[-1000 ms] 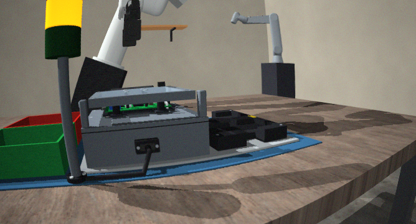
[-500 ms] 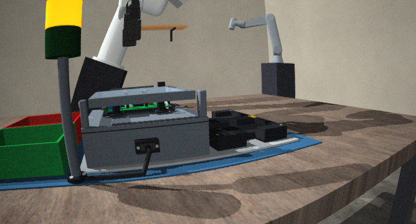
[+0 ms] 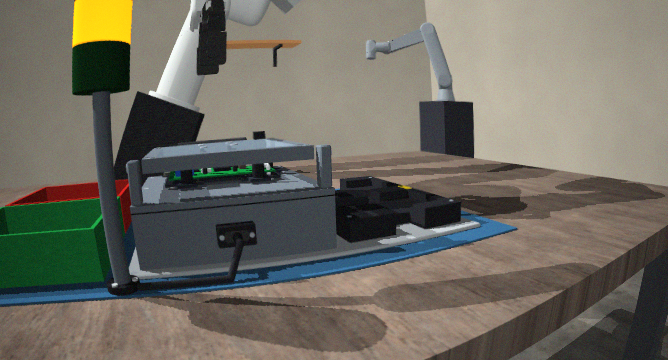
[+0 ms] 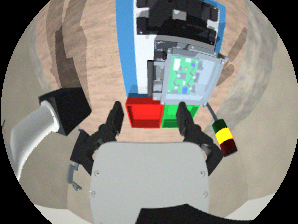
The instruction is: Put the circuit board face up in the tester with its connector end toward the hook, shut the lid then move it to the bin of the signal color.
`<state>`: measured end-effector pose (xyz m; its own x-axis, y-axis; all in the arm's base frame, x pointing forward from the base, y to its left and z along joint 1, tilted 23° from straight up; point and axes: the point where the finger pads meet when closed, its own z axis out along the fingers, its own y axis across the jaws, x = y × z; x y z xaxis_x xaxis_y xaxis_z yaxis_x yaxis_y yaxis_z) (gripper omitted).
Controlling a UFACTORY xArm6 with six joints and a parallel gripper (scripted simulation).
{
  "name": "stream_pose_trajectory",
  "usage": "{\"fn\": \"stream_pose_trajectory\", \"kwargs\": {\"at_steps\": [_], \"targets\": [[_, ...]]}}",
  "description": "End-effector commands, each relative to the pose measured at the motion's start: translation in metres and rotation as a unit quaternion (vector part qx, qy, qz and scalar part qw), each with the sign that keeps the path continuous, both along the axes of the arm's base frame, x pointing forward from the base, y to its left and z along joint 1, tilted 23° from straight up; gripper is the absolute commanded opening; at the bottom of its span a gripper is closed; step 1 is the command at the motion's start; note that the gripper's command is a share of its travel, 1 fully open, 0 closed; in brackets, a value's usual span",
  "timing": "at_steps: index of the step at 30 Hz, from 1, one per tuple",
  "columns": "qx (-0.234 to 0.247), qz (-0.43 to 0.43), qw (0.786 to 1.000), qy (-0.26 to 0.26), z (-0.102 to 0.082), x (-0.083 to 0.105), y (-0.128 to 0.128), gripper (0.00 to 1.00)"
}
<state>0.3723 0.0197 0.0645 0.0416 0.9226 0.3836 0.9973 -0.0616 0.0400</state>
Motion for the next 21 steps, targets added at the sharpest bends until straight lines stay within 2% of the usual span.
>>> {"fn": "stream_pose_trajectory", "kwargs": {"at_steps": [1, 16, 17, 21], "targets": [[0.0, 0.0, 1.0, -0.002, 0.001, 0.0012, -0.0004, 1.0], [0.0, 0.0, 1.0, -0.002, 0.001, 0.0012, -0.0004, 1.0], [0.0, 0.0, 1.0, -0.002, 0.001, 0.0012, -0.0004, 0.0], [0.0, 0.0, 1.0, -0.002, 0.001, 0.0012, -0.0004, 0.0]]}}
